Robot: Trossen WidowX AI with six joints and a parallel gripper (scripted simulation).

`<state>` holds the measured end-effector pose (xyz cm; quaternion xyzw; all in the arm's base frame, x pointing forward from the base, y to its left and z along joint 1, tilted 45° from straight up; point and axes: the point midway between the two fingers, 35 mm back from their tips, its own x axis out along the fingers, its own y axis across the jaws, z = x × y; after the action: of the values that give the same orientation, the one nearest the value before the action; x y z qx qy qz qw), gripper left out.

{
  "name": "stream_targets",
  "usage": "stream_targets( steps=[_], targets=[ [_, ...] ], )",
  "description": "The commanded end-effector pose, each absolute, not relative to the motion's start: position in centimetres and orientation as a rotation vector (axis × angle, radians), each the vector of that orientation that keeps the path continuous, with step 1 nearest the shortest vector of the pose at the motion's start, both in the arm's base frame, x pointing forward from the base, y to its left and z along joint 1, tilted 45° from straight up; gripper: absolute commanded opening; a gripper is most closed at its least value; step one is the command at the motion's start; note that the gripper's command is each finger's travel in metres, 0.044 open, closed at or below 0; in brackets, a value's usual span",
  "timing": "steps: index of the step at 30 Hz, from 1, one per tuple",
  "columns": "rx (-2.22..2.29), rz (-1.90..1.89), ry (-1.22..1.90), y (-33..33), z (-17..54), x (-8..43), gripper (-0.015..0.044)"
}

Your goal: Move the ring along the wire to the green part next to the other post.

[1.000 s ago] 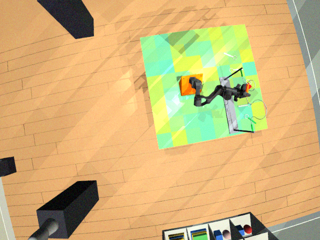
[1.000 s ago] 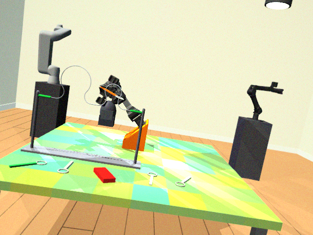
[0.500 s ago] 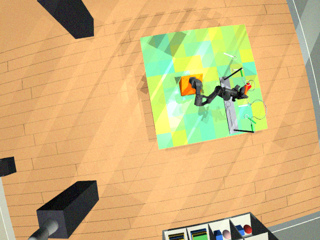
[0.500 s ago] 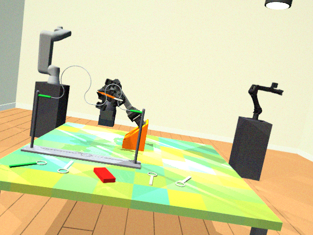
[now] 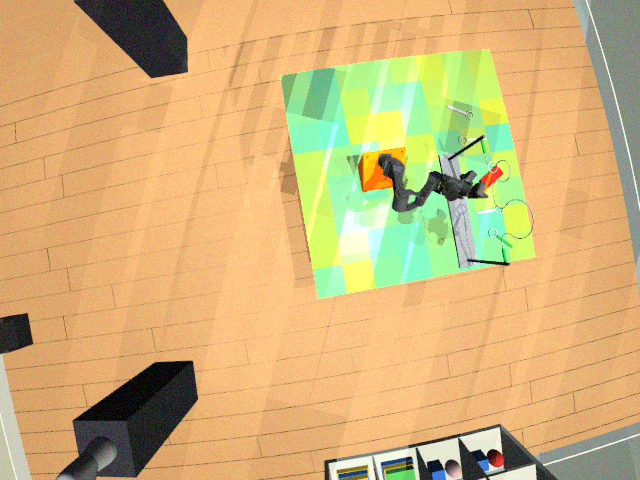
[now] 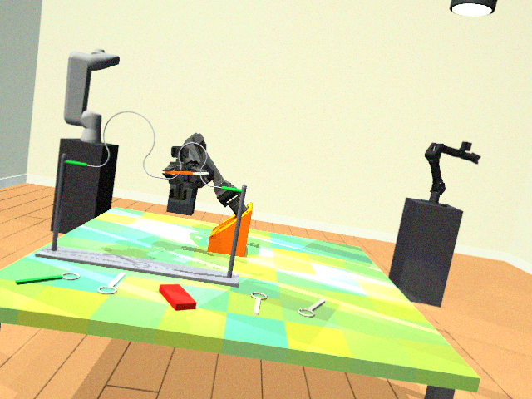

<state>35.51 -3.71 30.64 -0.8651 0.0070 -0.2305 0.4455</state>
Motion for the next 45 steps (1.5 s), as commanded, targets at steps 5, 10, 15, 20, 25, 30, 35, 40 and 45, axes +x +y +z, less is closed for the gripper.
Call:
stream_targets(
  steps=[5,10,15,20,25,30,35,40,45],
  targets=[
    [-1.945,-0.519,0.085,-5.3,27.7,35.8,-0.015],
    [-1.854,-0.442,0.073,-6.1,26.4,36.6,-0.015],
    [-1.736,-0.393,0.089,-6.6,24.5,36.9,-0.015],
    [-1.617,-0.364,0.118,-6.9,22.6,37.0,-0.015],
    [-1.507,-0.34,0.145,-6.8,20.8,37.0,-0.015],
    [-1.388,-0.314,0.173,-6.6,18.8,37.0,-0.015],
    [-1.272,-0.288,0.198,-6.1,17.0,37.0,-0.015],
    [-1.164,-0.264,0.221,-5.4,15.3,36.9,-0.015],
    [-1.074,-0.244,0.239,-4.7,13.9,36.9,-0.015]
  ],
)
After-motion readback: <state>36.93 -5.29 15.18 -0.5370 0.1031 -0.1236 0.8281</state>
